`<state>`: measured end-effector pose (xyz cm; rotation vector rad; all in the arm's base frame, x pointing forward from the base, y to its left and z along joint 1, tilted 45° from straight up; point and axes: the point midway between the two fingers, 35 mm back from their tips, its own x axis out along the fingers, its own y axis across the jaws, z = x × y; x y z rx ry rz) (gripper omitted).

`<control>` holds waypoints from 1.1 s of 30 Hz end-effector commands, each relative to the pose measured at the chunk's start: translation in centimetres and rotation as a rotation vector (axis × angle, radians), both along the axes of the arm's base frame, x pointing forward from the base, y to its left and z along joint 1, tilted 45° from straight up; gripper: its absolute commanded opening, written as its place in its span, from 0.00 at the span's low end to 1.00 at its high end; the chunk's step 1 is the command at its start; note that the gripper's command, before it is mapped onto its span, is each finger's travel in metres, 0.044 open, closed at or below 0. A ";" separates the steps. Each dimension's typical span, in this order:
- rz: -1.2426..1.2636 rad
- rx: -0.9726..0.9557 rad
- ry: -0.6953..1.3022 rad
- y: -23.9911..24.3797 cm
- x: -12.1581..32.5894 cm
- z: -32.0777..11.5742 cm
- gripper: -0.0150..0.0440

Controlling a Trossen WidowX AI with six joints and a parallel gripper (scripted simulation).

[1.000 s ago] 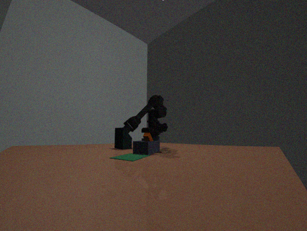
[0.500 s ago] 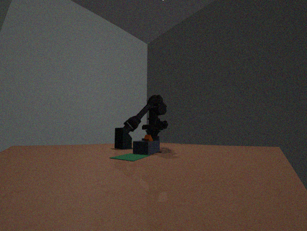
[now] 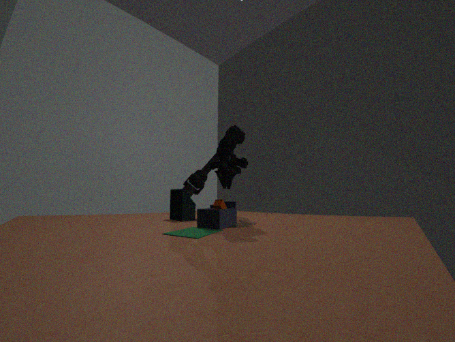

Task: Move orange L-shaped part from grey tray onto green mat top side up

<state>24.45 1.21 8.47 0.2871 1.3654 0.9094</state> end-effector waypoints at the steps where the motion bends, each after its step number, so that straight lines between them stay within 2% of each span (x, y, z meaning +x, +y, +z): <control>1: -0.003 0.000 0.001 0.0 0.0 0.0 0.56; 22: -0.003 0.000 0.001 0.0 0.0 0.0 0.56; 23: -0.015 -0.002 0.013 -0.1 0.1 -0.1 0.60; 26: -0.122 -0.011 0.117 -0.5 0.5 -0.4 0.73; 33: -0.627 -0.058 0.612 -2.7 2.4 -2.3 0.73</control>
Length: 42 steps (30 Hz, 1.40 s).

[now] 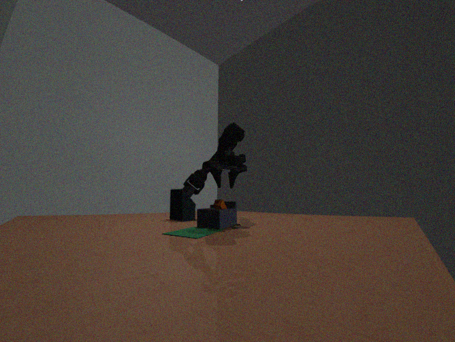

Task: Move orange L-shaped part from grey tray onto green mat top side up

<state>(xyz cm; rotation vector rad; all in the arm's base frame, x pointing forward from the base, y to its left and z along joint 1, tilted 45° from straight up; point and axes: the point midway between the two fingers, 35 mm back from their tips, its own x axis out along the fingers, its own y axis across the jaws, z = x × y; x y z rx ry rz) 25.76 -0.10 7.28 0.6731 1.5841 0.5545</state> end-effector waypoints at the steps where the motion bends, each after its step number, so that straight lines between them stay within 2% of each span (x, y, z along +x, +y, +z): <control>1: -0.342 -0.038 0.333 -1.7 1.3 -1.4 0.73; 6: -0.707 -0.071 0.692 -3.3 2.5 -3.0 0.73; 8: -0.758 -0.076 0.741 -3.5 2.6 -3.3 0.73; 19: -0.758 -0.076 0.741 -3.4 2.6 -3.4 0.73; 26: -0.757 -0.075 0.741 -1.4 2.4 -5.4 0.73; 42: -0.758 -0.075 0.741 0.0 2.4 -7.0 0.73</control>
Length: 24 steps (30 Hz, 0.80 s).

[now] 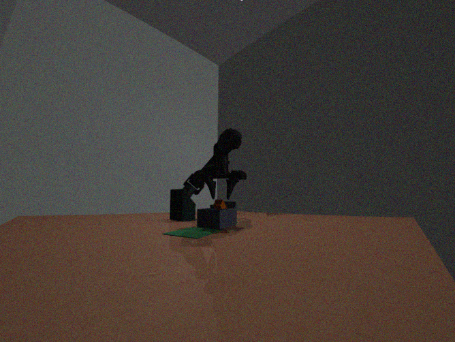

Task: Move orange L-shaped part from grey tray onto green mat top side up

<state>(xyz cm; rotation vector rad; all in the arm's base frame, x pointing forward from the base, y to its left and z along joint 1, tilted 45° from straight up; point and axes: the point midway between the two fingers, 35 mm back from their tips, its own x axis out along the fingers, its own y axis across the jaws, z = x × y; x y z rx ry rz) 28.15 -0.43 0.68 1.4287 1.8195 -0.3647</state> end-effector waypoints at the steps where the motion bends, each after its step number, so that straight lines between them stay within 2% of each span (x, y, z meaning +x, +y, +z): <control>1: -0.004 0.004 0.001 0.5 0.0 -0.5 0.73; 19: -0.004 0.006 0.001 2.4 -0.3 -2.3 0.73; 24: 0.001 0.002 0.000 2.1 -0.3 -2.1 0.51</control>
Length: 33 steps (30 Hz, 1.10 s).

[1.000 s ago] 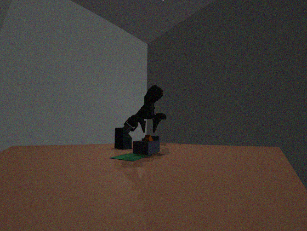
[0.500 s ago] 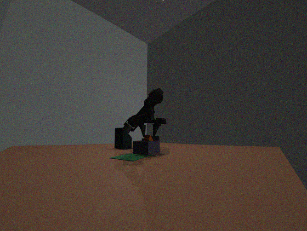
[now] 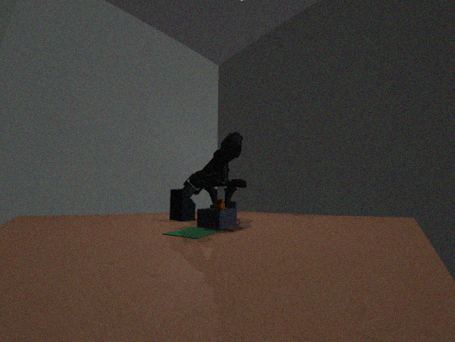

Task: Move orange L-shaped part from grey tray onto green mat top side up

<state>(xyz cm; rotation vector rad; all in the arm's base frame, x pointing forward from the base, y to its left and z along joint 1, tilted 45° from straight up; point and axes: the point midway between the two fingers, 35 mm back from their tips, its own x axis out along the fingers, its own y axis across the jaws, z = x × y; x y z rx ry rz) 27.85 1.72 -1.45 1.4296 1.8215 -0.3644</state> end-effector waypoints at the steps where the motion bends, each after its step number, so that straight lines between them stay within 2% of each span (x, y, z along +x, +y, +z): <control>1: 0.000 0.001 -0.001 0.0 0.0 0.0 0.50; 10: 0.000 0.001 -0.001 0.0 0.0 0.0 0.39; 13: 0.000 0.001 -0.001 0.0 0.0 0.0 0.26; 33: -0.003 0.002 0.000 -1.5 0.2 1.5 0.25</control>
